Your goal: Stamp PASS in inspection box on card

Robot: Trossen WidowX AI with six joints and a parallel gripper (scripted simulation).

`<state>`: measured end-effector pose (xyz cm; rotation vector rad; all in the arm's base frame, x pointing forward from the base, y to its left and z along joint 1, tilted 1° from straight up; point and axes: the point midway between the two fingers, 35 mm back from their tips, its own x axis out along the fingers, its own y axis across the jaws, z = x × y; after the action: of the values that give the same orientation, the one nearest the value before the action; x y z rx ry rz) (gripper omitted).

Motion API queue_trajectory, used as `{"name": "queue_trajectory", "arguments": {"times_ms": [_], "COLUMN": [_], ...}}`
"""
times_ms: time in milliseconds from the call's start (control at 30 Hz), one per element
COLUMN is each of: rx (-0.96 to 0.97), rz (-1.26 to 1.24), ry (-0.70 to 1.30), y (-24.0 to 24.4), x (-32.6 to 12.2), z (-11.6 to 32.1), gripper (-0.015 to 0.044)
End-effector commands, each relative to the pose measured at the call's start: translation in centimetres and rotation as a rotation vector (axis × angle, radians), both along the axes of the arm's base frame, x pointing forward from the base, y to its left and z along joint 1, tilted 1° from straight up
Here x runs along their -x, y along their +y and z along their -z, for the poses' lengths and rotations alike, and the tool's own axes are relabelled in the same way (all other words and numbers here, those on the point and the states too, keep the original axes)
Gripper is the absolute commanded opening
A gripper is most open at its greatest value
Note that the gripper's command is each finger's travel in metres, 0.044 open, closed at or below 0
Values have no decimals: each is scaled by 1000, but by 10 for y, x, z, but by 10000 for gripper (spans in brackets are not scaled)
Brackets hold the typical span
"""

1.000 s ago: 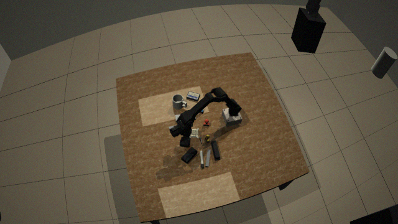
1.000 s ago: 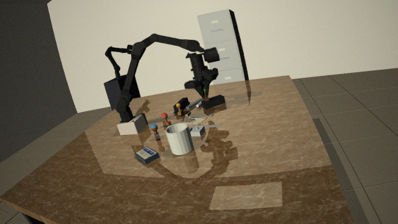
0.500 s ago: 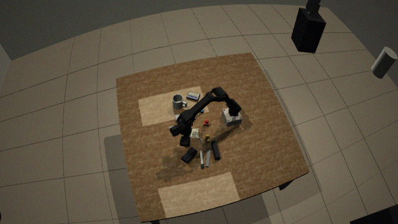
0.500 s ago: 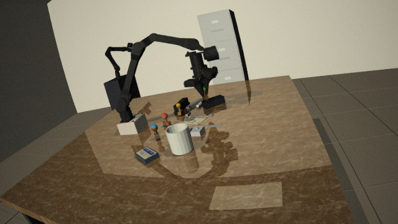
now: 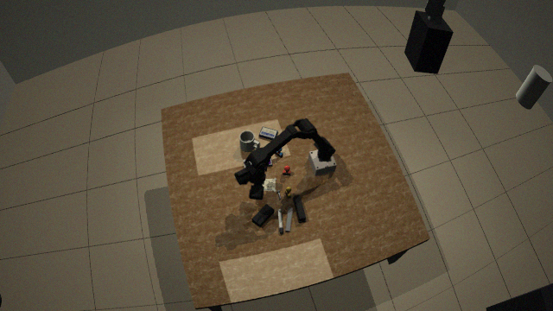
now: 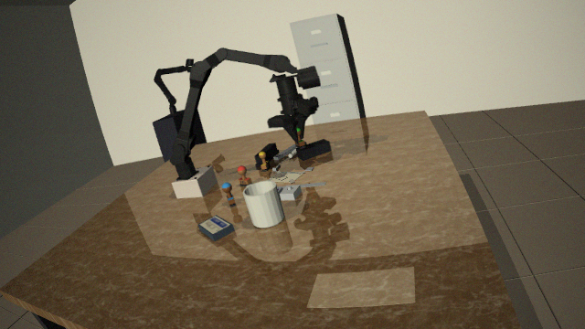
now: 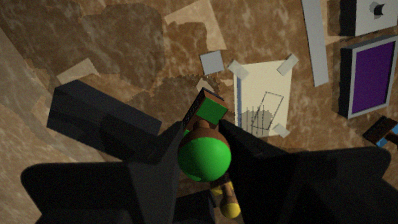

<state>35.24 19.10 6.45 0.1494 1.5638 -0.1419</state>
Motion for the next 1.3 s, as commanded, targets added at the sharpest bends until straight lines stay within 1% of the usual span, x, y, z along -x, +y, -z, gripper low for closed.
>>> {"name": "queue_trajectory", "arguments": {"times_ms": [0,433,900,1000,1267], "rx": [0,7,14,14,14], "rz": [7,7,7,7,8], "ry": [-4,-4,-1,-1,-1], "y": [-28,-118,-204,-212,-212], "x": [-5,-3,25,29,29], "z": [-2,-3,-1,-1,2], "gripper": [0,0,0,0,0]}}
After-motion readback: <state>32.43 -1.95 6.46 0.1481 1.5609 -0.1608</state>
